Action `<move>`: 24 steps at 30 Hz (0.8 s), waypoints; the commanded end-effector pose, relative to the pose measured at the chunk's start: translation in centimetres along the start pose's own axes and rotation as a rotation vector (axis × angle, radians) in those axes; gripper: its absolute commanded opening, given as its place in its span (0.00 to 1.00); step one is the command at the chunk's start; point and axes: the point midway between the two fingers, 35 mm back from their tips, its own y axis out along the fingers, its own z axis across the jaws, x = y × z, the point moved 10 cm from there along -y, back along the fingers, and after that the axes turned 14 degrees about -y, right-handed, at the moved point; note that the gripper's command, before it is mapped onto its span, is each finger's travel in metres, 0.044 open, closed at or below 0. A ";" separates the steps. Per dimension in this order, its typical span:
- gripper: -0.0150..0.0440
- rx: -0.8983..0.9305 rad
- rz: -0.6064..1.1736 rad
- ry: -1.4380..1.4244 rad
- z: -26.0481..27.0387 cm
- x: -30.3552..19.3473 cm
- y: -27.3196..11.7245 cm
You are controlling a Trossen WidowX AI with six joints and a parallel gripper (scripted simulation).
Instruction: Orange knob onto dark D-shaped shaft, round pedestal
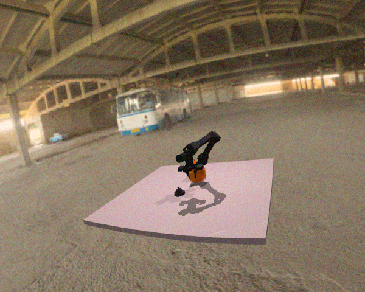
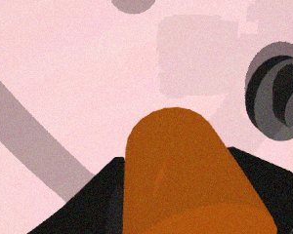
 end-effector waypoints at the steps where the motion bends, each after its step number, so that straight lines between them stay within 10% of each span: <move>1: 0.25 -0.005 0.002 -0.001 -1.3 -0.3 0.2; 24: 0.25 -0.001 0.005 -0.014 -8.0 -2.5 2.0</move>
